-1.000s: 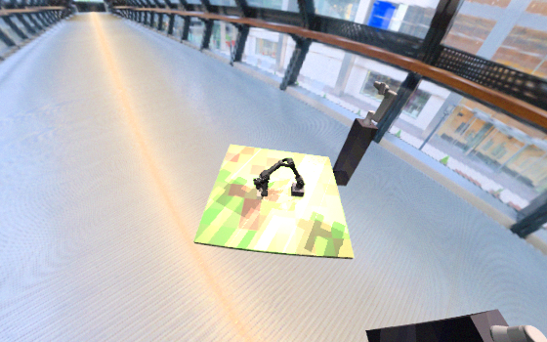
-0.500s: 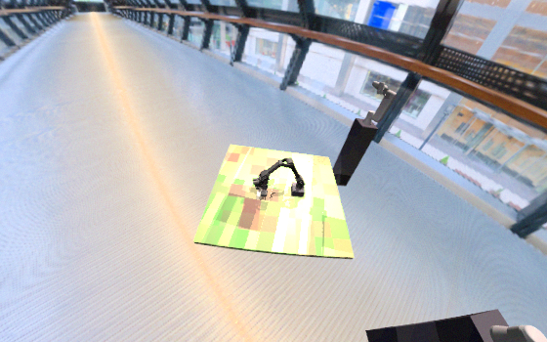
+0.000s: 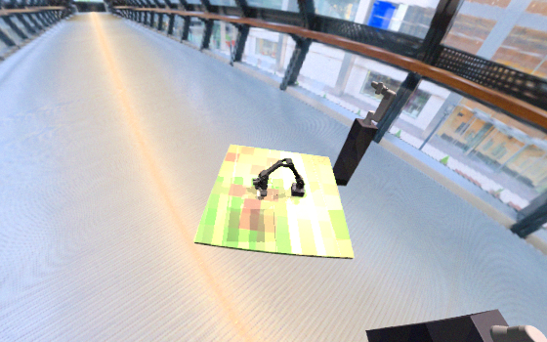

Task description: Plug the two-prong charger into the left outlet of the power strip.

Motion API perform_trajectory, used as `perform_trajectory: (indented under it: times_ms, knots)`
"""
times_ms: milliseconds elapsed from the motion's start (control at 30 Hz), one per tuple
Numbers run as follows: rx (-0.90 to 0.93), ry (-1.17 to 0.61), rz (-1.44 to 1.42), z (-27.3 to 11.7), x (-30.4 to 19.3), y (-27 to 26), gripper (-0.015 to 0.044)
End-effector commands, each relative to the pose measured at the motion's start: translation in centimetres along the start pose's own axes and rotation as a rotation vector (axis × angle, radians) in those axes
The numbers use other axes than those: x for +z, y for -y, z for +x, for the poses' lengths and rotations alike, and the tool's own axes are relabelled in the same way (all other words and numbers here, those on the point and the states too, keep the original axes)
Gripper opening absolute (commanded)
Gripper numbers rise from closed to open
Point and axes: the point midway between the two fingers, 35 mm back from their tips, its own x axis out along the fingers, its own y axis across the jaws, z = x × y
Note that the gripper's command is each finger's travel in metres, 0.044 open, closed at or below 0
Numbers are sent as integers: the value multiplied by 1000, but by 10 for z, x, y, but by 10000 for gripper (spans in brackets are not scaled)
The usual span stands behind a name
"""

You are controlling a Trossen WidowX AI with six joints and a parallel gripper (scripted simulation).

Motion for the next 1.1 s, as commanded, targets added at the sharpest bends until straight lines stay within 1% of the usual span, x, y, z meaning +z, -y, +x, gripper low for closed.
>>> perform_trajectory:
  times_ms: [0, 33, 67, 367, 900, 933, 1067]
  knots:
    - [5, 46, -1, -5, 12, -1, 0]
    - [5, 46, -1, -5, 12, -1, 0]
    - [0, 0, 0, 0, 0, 0, 0]
    - [0, 0, 0, 0, 0, 0, 0]
    - [0, 0, 0, 0, 0, 0, 420]
    - [0, 0, 0, 0, 0, 0, 440]
    - [0, 2, 0, 0, 0, 0, 440]
